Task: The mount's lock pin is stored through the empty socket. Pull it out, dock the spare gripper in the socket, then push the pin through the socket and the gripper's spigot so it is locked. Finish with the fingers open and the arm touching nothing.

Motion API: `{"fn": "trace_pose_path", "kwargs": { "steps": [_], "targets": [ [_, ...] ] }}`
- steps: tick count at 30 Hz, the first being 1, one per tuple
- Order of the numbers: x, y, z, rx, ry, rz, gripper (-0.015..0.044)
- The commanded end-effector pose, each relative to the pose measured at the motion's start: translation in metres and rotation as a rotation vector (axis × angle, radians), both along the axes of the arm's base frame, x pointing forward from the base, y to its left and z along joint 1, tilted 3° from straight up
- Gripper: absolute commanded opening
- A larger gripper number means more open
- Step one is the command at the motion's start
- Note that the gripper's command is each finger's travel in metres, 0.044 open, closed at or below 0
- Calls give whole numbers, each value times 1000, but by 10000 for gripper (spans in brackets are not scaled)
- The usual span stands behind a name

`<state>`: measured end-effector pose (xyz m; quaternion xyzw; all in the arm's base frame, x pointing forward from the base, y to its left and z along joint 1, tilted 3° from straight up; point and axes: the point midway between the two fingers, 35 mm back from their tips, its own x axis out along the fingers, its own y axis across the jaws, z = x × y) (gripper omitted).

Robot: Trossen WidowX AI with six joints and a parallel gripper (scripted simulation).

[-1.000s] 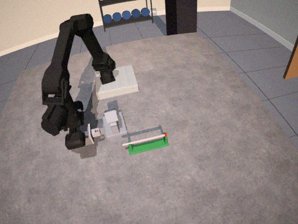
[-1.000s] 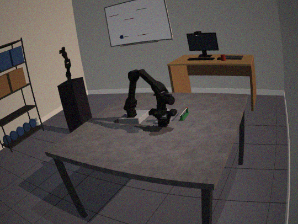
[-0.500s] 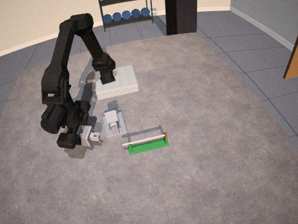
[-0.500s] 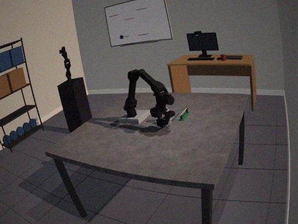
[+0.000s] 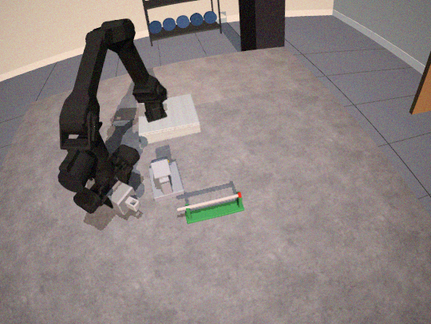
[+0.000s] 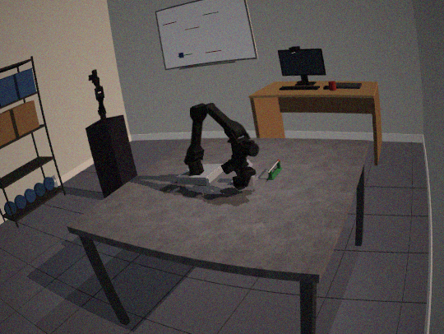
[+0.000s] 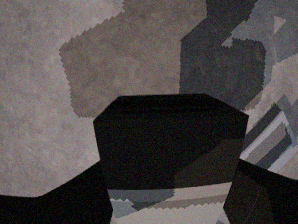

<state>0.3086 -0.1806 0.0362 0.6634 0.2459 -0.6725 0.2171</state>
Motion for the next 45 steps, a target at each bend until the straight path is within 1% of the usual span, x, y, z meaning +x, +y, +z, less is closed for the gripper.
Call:
{"fn": "trace_pose_path", "kwargs": {
  "steps": [1,25,34,41,45],
  "targets": [
    [0,-1,5,-12,-11,-109,0],
    [-4,-3,6,-24,6,-712,0],
    [-4,-3,4,-24,6,-728,0],
    [-5,-1,-22,-25,7,-728,0],
    [-5,-1,-26,-25,7,-728,0]
  ]
}}
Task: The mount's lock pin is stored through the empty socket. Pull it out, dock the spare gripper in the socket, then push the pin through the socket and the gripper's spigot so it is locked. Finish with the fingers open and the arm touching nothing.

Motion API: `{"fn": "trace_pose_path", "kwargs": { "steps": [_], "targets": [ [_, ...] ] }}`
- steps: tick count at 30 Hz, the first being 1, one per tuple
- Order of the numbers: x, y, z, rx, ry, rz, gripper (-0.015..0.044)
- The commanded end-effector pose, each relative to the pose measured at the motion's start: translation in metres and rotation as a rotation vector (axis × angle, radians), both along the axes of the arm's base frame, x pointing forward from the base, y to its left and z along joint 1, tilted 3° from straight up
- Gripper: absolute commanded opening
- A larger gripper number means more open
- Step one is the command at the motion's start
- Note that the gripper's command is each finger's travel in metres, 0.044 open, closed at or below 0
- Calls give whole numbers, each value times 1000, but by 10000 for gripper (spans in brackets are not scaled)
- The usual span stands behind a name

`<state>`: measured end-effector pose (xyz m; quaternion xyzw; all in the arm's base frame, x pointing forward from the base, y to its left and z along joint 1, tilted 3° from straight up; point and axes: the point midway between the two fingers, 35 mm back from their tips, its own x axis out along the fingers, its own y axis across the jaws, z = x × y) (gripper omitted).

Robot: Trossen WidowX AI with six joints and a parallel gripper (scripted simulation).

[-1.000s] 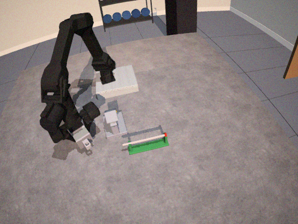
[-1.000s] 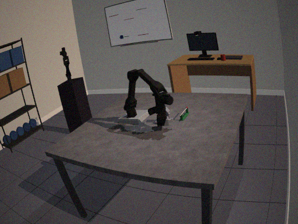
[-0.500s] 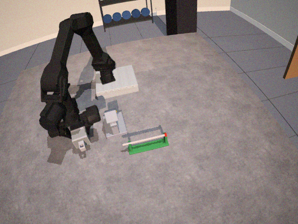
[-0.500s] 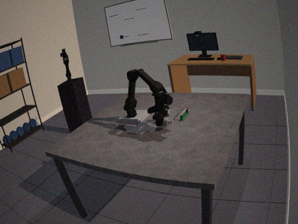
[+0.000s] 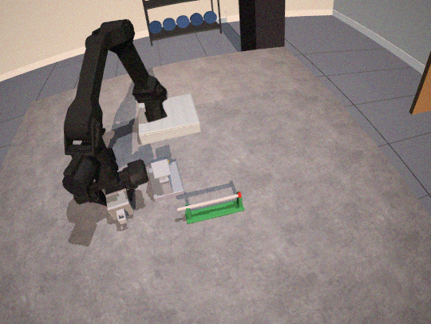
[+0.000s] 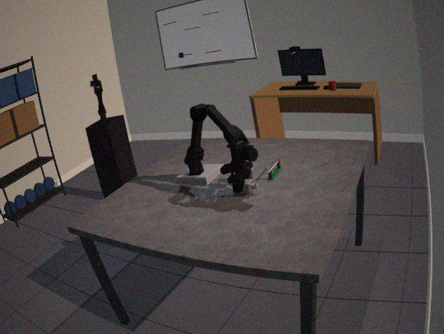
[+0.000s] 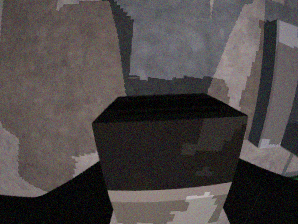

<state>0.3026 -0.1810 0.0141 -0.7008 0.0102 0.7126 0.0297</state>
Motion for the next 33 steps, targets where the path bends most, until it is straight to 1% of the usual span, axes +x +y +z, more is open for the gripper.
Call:
{"fn": "trace_pose_path", "kwargs": {
  "steps": [1,14,30,31,33],
  "targets": [
    [1,-1,-4,-6,-5,-5,0],
    [2,-1,-19,-6,-5,-5,0],
    [1,0,-16,-1,-2,0,420],
    [1,0,-16,-1,-2,0,440],
    [1,0,-15,-1,-1,0,440]
  ]
}}
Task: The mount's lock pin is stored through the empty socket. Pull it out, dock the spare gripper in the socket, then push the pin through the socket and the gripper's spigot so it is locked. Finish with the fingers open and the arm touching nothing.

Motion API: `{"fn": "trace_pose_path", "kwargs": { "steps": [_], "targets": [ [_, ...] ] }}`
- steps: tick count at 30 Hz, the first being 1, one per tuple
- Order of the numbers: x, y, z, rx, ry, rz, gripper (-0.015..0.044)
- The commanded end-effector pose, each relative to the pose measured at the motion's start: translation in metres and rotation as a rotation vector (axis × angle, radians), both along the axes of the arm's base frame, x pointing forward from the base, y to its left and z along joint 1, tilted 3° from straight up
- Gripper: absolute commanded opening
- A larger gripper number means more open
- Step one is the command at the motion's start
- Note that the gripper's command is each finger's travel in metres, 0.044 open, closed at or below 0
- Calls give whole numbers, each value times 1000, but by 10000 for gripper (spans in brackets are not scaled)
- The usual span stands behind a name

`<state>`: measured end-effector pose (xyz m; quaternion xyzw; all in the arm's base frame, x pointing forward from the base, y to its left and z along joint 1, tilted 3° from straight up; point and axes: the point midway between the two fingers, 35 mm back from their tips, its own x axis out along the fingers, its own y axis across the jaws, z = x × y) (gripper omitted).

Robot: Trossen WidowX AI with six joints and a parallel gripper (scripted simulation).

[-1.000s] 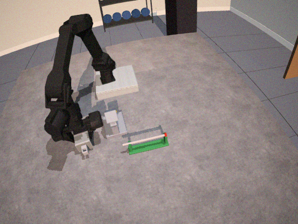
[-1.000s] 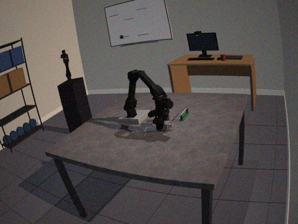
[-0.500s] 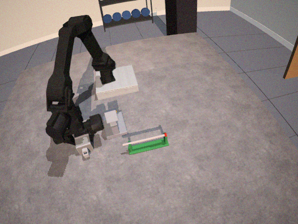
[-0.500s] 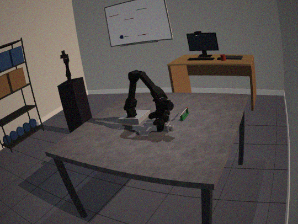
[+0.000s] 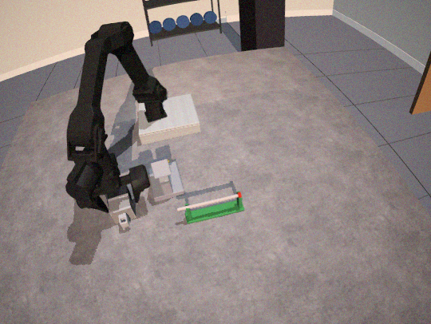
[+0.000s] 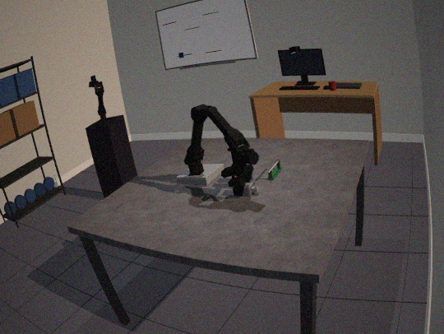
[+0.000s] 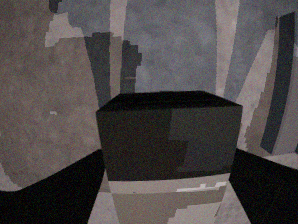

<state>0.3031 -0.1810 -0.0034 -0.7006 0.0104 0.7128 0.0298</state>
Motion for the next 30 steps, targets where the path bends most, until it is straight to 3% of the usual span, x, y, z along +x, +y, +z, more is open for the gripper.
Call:
{"fn": "trace_pose_path", "kwargs": {
  "steps": [1,30],
  "targets": [
    [0,0,6,-1,-2,0,440],
    [-9,6,45,40,65,0,440]
  ]
}}
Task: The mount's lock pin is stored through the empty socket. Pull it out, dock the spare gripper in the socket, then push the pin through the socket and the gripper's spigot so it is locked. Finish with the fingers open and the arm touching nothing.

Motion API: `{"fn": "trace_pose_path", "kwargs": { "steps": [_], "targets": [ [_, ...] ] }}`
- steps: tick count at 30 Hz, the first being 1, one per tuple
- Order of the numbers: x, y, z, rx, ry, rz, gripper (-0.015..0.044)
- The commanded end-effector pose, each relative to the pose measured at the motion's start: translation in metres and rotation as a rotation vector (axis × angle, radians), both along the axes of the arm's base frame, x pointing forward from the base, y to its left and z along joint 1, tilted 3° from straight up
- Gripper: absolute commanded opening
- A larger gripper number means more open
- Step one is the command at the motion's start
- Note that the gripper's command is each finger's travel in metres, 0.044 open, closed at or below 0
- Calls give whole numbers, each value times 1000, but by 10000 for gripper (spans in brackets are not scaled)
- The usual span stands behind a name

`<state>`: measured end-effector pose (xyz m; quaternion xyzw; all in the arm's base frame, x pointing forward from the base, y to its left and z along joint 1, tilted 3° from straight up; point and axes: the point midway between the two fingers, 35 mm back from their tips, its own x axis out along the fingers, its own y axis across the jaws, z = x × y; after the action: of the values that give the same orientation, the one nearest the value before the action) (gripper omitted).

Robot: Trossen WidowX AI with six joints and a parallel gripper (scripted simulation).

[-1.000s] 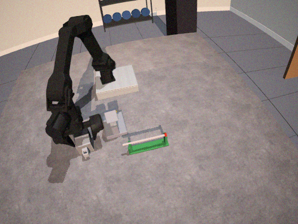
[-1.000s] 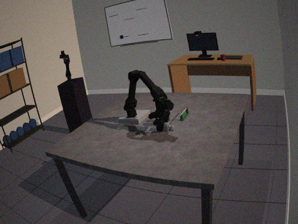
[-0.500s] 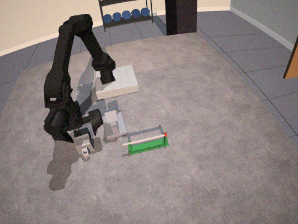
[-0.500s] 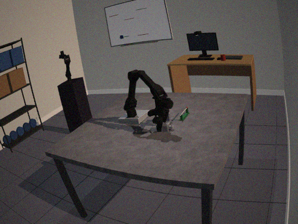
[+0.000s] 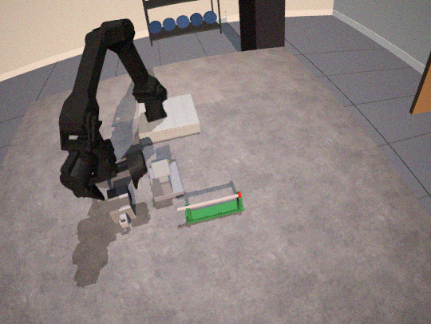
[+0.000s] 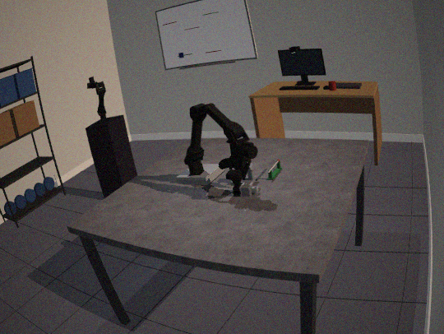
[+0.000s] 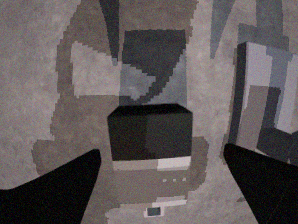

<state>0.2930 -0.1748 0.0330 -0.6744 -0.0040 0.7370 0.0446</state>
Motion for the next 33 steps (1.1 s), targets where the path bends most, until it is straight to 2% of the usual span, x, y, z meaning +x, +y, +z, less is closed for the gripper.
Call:
{"fn": "trace_pose_path", "kwargs": {
  "steps": [1,22,33],
  "targets": [
    [1,-1,10,-2,-3,0,440],
    [-1,1,8,6,10,0,440],
    [-1,-1,68,6,10,0,440]
  ]
}}
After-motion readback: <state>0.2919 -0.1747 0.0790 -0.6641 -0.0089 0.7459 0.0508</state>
